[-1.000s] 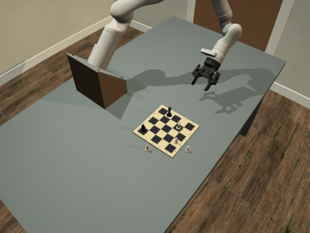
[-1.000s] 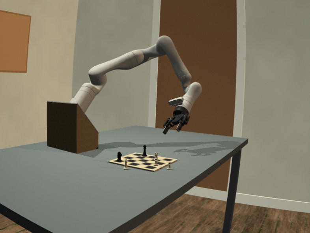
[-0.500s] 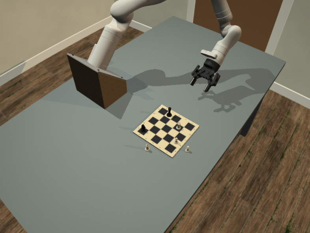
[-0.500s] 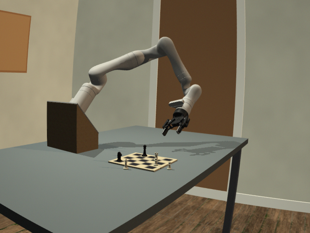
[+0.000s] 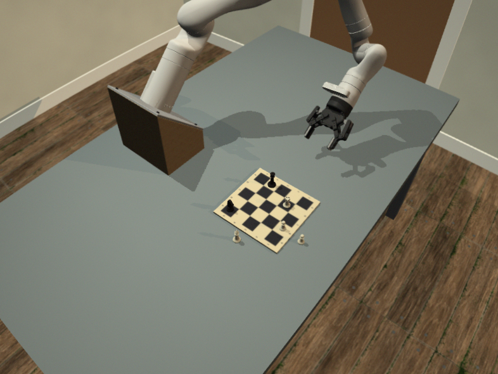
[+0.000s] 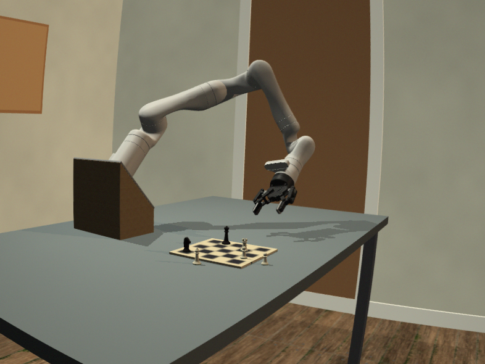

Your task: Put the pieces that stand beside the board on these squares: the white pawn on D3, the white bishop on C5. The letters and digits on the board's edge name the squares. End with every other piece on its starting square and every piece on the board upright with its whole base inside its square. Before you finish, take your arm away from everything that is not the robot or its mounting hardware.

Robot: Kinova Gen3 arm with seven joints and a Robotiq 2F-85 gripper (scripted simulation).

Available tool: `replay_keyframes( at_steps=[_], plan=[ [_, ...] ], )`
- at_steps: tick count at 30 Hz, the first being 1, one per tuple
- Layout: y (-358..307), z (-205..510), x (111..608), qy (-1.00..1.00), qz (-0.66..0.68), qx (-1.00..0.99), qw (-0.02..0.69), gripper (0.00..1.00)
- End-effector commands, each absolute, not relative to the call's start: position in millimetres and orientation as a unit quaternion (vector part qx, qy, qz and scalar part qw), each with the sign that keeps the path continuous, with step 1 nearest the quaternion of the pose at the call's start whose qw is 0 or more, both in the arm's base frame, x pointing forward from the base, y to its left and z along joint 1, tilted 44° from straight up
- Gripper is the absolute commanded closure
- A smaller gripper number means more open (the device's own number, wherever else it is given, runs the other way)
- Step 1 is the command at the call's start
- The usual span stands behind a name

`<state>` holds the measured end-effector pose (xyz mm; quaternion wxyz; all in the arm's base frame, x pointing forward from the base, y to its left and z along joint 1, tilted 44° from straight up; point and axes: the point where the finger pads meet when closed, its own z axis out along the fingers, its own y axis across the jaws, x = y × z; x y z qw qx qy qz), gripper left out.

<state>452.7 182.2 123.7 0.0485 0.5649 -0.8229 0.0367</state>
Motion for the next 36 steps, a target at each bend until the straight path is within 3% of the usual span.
replay_keyframes(
  at_steps=[1,36],
  plan=[
    [183,123,452,-0.822,0.037,0.566,0.049,0.0],
    [207,114,448,-0.78,0.037,0.623,0.052,0.0]
  ],
)
